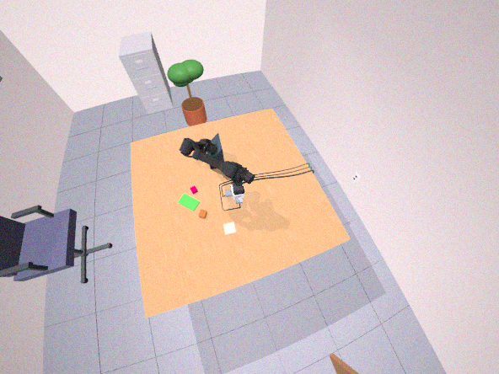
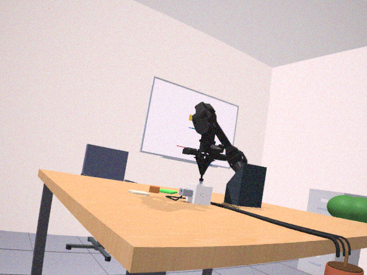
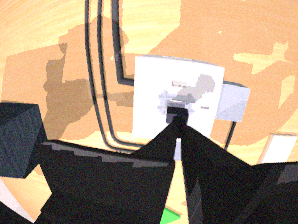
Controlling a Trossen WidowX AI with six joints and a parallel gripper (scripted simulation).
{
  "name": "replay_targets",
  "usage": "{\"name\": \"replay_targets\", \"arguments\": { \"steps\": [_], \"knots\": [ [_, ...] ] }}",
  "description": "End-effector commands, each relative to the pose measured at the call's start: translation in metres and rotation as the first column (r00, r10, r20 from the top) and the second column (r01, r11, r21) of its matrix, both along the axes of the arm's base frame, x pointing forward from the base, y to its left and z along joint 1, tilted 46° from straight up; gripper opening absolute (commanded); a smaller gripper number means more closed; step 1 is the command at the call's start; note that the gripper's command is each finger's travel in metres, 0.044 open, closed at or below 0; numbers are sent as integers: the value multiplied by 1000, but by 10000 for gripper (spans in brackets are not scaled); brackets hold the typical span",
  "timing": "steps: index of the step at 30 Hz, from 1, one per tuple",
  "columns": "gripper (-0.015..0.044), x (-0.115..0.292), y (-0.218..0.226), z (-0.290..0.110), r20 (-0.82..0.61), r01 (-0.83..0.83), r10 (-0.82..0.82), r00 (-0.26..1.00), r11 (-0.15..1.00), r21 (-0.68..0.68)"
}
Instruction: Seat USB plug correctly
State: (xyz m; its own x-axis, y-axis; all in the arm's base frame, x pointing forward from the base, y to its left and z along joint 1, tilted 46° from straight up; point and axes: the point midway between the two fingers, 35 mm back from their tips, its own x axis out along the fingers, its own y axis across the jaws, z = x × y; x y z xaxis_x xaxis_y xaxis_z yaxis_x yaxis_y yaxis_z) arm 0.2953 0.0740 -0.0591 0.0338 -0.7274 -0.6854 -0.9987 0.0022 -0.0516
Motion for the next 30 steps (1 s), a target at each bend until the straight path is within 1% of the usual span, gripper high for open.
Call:
{"name": "replay_targets", "arguments": {
  "steps": [1,30],
  "knots": [
    [0,0,-1,0,0,-4,4,1000,1000,-2],
    [0,0,-3,-3,0,-4,4,1000,1000,-2]
  ]
}}
